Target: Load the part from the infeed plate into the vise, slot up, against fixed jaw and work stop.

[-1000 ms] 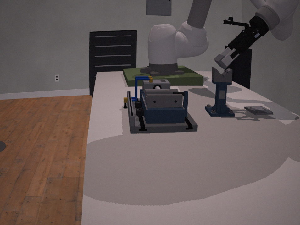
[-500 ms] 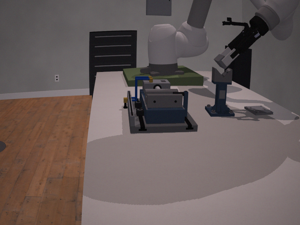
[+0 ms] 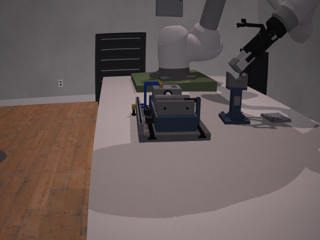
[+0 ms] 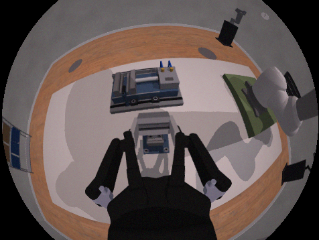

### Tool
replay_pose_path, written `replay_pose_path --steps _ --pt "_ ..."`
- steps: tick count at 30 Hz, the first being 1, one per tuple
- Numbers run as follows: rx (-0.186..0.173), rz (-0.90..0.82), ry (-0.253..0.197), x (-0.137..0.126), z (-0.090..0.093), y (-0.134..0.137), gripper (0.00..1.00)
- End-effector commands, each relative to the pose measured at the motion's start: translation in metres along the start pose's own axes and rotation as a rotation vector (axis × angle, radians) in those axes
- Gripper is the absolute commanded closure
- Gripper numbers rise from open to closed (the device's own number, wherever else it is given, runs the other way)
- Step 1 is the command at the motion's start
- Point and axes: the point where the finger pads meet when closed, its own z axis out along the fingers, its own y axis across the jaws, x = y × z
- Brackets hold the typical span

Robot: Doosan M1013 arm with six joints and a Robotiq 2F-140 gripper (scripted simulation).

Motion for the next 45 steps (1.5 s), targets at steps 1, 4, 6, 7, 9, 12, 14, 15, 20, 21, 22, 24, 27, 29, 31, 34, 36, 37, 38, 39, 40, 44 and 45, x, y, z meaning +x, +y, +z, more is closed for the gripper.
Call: replay_pose_path --steps 1,4,6,7,9,12,14,15,20,21,22,24,27,29,31,34,36,37,38,39,40,44,45 --pt "0.0 0.0 -0.003 0.0002 0.0 0.0 1.0" --pt "0.0 0.0 -0.009 0.0003 0.0 0.0 1.0" --pt "0.0 0.0 -0.014 0.0004 0.0 0.0 1.0" --pt "0.0 0.0 -0.017 0.0005 0.0 0.0 1.0" --pt "0.0 0.0 -0.024 0.0007 0.0001 0.0 1.0" --pt "0.0 0.0 -0.036 0.001 0.0001 0.0 1.0" --pt "0.0 0.0 -0.036 0.001 0.0001 0.0 1.0" --pt "0.0 0.0 -0.041 0.0011 0.0001 0.0 1.0" --pt "0.0 0.0 -0.071 0.0019 0.0002 0.0 1.0" --pt "0.0 0.0 -0.078 0.0021 0.0002 0.0 1.0" --pt "0.0 0.0 -0.085 0.0022 0.0002 0.0 1.0" --pt "0.0 0.0 -0.101 0.0027 0.0002 0.0 1.0" --pt "0.0 0.0 -0.128 0.0033 0.0003 0.0 1.0" --pt "0.0 0.0 -0.147 0.0038 0.0003 0.0 1.0" --pt "0.0 0.0 -0.147 0.0038 0.0003 0.0 1.0" --pt "0.0 0.0 -0.179 0.0046 0.0005 0.0 1.0" --pt "0.0 0.0 -0.202 0.0052 0.0006 0.0 1.0" --pt "0.0 0.0 -0.214 0.0055 0.0007 0.0001 1.0" --pt "0.0 0.0 -0.226 0.0058 0.0008 0.0001 1.0" --pt "0.0 0.0 -0.239 0.0061 0.0008 0.0 1.0" --pt "0.0 0.0 -0.252 0.0065 0.0009 0.0 1.0" --pt "0.0 0.0 -0.305 0.0078 0.0013 0.0001 1.0" --pt "0.0 0.0 -0.318 0.0081 0.0014 0.0001 1.0"
